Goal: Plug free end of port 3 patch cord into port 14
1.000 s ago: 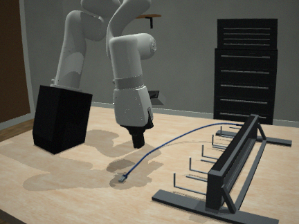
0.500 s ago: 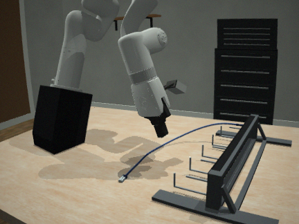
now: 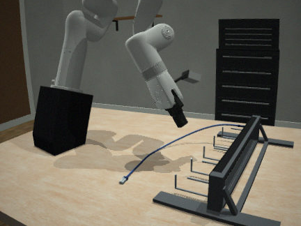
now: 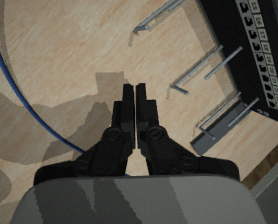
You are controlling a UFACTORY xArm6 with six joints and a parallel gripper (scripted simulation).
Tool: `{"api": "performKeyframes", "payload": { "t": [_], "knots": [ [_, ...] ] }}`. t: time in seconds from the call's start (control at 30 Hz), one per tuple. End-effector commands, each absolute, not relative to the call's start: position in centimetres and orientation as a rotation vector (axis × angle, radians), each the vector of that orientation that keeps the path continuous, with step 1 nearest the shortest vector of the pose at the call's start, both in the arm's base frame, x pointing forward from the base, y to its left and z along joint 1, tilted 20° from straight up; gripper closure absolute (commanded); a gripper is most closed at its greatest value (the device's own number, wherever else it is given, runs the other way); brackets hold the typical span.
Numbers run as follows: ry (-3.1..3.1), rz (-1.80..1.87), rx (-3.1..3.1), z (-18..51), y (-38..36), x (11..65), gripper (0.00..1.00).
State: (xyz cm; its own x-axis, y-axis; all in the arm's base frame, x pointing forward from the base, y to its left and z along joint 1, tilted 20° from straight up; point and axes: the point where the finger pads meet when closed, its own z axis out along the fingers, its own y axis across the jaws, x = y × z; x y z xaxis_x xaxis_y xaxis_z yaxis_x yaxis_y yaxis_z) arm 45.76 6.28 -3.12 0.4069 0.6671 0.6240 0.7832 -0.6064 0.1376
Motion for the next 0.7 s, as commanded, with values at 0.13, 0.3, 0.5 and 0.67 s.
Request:
{"api": "performKeyframes", "payload": {
  "t": [0.13,0.3,0.5,0.67],
  "knots": [
    [-0.969,-1.158,-2.573,0.0,10.2,47.0,1.00],
    [-0.819,-1.211,-2.586,1.4,11.8,47.3,1.00],
    [-0.630,-1.266,-2.591,3.0,13.7,47.5,1.00],
    [-0.464,-1.303,-2.585,4.4,15.3,47.5,1.00]
  ]
}}
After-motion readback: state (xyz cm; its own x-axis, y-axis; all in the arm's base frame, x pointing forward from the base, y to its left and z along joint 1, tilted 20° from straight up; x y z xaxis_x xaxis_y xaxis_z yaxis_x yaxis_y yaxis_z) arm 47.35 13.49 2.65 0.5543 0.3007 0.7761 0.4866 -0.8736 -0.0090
